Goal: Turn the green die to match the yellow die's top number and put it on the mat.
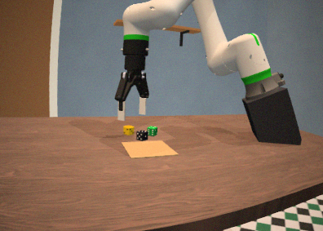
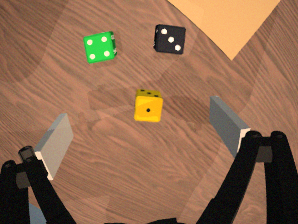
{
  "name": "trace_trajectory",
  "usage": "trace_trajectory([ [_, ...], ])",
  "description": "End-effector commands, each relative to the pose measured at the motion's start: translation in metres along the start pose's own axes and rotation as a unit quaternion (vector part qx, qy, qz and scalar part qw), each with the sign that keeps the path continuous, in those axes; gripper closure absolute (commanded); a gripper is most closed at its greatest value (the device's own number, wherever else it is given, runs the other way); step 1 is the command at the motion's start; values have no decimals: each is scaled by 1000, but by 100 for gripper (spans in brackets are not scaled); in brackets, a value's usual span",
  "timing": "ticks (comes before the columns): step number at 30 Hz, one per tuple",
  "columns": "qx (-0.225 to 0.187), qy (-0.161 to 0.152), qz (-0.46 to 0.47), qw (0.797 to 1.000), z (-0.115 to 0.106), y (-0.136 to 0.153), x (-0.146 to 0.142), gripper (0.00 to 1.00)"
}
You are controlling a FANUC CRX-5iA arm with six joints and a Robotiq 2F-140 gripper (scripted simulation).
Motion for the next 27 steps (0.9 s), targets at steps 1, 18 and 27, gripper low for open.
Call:
trace_trajectory([
  [1, 0, 0, 0, 1000, 0, 0, 0, 0],
  [18, 0, 0, 0, 1000, 0, 0, 0, 0],
  [27, 0, 0, 0, 1000, 0, -8, -4, 0],
])
Point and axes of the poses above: the point where the finger pads meet when closed, its own z axis out along the fingers, its own x axis across the jaws, y = z × x, the point moved 2 cm from there along -z, back along the fingers, and after that the axes turned 5 degrees about -z, right-handed, at the moved point
